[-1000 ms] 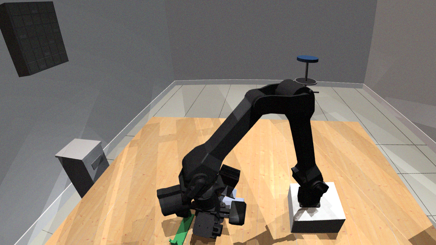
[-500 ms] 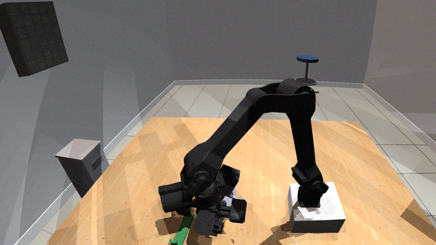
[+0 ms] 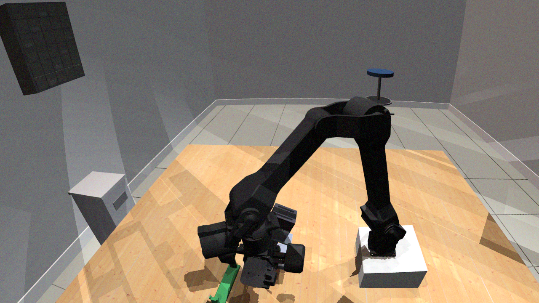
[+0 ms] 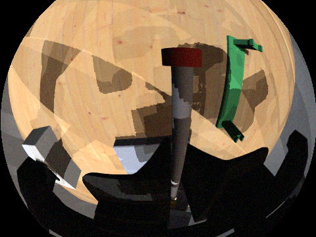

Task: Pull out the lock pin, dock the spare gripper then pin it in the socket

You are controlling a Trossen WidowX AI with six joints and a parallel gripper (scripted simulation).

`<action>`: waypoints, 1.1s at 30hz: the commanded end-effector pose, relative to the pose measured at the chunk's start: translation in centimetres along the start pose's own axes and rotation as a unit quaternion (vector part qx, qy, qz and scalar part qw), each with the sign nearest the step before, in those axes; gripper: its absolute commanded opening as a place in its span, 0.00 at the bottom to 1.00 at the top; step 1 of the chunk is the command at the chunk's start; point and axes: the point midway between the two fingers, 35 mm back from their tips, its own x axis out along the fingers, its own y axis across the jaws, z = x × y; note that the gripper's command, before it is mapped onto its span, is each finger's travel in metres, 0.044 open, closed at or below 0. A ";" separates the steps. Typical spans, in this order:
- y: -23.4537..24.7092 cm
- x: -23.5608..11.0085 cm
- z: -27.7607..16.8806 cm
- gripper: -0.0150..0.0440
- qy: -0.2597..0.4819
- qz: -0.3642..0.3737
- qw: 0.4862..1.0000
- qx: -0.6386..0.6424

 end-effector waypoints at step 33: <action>0.1 0.5 -1.9 0.25 0.002 -0.001 1.000 -0.003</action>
